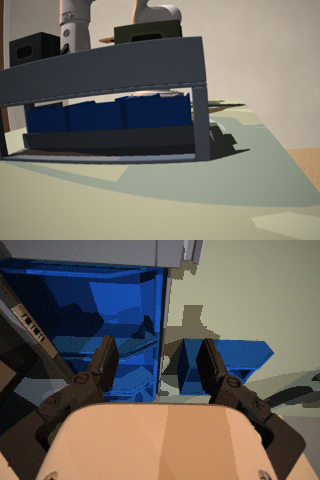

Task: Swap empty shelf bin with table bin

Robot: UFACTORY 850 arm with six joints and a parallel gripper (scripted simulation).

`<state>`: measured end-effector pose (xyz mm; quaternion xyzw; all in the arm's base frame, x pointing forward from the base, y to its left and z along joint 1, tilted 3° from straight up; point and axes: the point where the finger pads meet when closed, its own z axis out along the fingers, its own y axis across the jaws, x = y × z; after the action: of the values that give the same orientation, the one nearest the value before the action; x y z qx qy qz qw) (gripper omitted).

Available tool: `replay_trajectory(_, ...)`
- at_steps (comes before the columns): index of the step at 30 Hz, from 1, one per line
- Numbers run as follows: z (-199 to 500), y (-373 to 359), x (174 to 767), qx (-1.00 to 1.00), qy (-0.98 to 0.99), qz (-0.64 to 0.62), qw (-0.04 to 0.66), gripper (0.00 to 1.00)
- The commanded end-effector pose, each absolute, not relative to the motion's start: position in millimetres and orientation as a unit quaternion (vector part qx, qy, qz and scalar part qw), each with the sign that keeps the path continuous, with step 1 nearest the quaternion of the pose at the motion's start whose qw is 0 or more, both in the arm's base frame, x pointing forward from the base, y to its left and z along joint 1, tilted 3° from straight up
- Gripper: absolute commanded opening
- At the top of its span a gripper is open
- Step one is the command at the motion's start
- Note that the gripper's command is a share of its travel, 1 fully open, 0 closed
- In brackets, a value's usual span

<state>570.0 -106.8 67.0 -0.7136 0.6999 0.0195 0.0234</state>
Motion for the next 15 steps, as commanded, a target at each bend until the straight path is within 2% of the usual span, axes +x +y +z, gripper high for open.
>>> replay_trajectory(1,62,-107,571,-0.714,0.700,0.019,0.024,0.95)
replay_trajectory(15,38,-105,571,-0.714,0.700,0.019,0.024,0.95)
